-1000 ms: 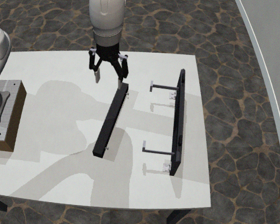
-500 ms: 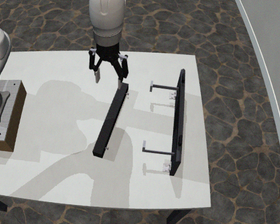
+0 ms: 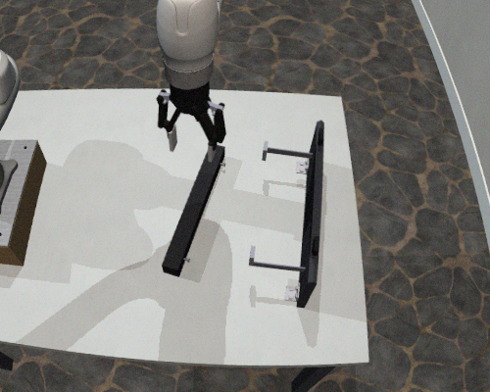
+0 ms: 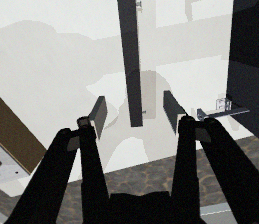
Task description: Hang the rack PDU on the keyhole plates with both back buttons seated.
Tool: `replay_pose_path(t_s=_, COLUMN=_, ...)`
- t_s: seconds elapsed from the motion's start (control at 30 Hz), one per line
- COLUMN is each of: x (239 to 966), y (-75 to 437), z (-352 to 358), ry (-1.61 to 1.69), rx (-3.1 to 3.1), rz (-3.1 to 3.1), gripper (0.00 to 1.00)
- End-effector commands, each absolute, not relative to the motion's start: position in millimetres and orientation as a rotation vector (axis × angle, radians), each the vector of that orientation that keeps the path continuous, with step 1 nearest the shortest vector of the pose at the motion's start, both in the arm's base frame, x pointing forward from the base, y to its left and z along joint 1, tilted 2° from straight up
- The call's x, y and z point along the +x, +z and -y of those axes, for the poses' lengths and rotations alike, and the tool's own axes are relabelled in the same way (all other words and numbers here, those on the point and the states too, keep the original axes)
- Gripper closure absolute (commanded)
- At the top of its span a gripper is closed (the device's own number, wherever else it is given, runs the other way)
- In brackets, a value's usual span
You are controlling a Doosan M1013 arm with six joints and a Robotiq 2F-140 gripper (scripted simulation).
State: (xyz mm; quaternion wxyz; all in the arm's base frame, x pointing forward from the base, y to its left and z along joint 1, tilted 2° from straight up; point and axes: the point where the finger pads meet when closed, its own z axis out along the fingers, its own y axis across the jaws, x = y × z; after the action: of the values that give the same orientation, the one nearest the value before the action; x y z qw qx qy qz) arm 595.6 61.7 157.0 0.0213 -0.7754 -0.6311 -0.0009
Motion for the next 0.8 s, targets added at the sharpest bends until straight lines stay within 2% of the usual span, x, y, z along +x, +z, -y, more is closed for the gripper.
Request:
replay_pose_path(t_s=0.0, x=594.6, y=138.0, z=-61.1, ry=0.001, rx=-2.399, rz=1.961, gripper=0.45)
replay_pose_path(t_s=0.37, x=593.6, y=70.0, z=-62.7, ry=0.001, rx=-2.399, rz=1.961, gripper=0.45)
replay_pose_path(t_s=0.77, x=593.0, y=22.2, z=-63.7, ry=0.001, rx=-2.399, rz=1.961, gripper=0.45)
